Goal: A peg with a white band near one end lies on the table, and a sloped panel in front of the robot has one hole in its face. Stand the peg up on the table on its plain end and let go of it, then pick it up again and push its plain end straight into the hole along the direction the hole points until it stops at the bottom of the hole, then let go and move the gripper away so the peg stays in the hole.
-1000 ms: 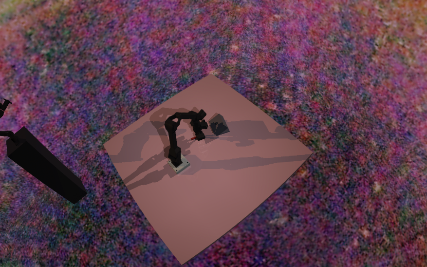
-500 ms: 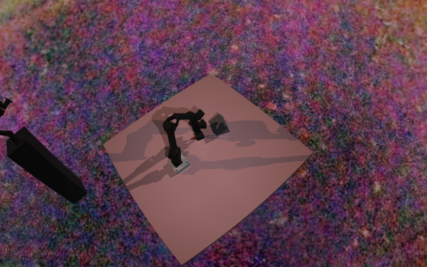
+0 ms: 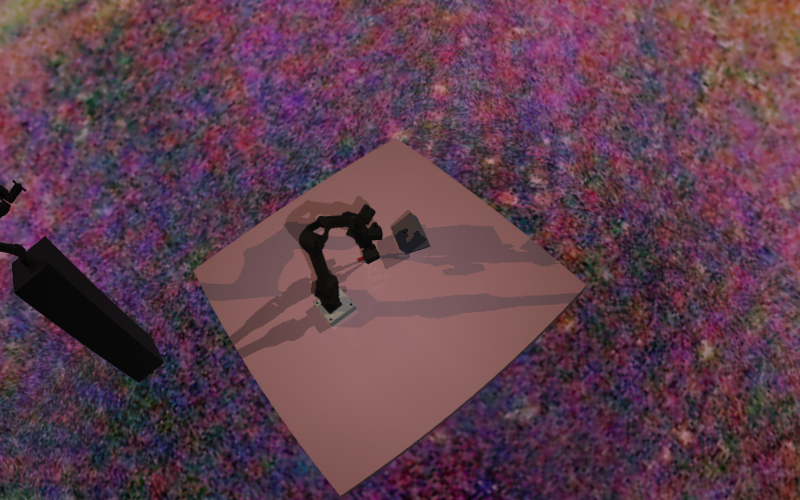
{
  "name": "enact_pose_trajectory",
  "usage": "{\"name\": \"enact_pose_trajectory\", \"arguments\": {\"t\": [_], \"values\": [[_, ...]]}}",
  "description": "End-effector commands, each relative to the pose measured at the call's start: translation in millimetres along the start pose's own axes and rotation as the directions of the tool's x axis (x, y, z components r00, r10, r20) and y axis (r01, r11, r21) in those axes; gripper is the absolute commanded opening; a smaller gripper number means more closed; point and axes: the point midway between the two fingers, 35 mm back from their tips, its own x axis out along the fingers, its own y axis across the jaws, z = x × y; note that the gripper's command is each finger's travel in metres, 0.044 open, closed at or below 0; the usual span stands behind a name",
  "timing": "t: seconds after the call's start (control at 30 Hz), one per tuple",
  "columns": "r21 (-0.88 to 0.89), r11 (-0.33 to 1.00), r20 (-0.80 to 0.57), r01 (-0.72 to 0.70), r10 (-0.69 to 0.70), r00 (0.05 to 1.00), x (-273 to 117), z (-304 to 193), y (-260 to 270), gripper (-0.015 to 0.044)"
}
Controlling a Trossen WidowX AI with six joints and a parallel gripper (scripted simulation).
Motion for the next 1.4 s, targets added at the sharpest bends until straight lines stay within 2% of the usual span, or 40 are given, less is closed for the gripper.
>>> {"name": "enact_pose_trajectory", "arguments": {"t": [0.0, 1.37], "values": [[0.005, 1.000, 0.035, 0.002, -0.002, 0.999, -2.6, -1.4, -1.1, 0.0051], [0.005, 1.000, 0.377, 0.001, -0.003, 0.926, -23.1, -19.7, -0.4, 0.0051]]}}
